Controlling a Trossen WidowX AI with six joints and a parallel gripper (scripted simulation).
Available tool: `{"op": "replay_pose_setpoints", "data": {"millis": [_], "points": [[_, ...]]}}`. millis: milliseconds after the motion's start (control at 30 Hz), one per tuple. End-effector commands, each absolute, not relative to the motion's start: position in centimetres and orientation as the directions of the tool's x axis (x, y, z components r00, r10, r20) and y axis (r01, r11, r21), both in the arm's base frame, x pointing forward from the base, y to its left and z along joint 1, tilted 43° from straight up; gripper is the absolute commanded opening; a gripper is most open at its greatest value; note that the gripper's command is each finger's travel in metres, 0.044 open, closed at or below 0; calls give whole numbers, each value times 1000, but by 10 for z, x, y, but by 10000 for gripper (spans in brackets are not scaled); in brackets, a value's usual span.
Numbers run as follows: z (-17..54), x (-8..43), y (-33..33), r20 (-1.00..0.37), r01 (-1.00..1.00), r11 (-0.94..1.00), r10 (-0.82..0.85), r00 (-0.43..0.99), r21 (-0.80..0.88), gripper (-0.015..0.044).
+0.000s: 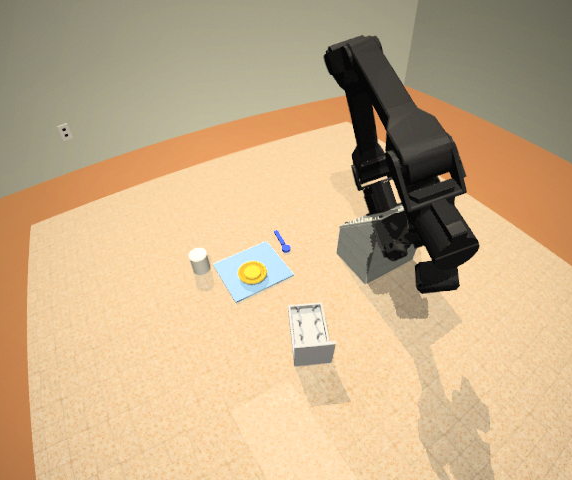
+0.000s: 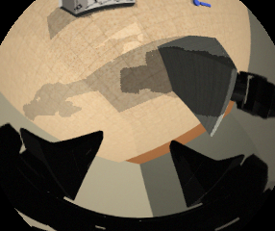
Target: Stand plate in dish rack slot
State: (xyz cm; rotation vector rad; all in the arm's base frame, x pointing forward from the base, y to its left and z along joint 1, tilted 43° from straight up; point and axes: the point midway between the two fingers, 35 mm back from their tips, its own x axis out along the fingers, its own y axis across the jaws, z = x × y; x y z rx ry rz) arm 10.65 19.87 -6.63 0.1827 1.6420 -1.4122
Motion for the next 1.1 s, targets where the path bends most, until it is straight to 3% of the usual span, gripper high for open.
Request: {"op": "replay_pose_setpoints", "data": {"millis": [0, 533, 1067], "points": [[-51, 141, 190, -763, 606, 465, -422, -490, -646, 400], [13, 250, 111, -851, 349, 776, -464, -247, -525, 400], [112, 311, -21, -740, 12, 741, -669, -67, -671, 400]]}}
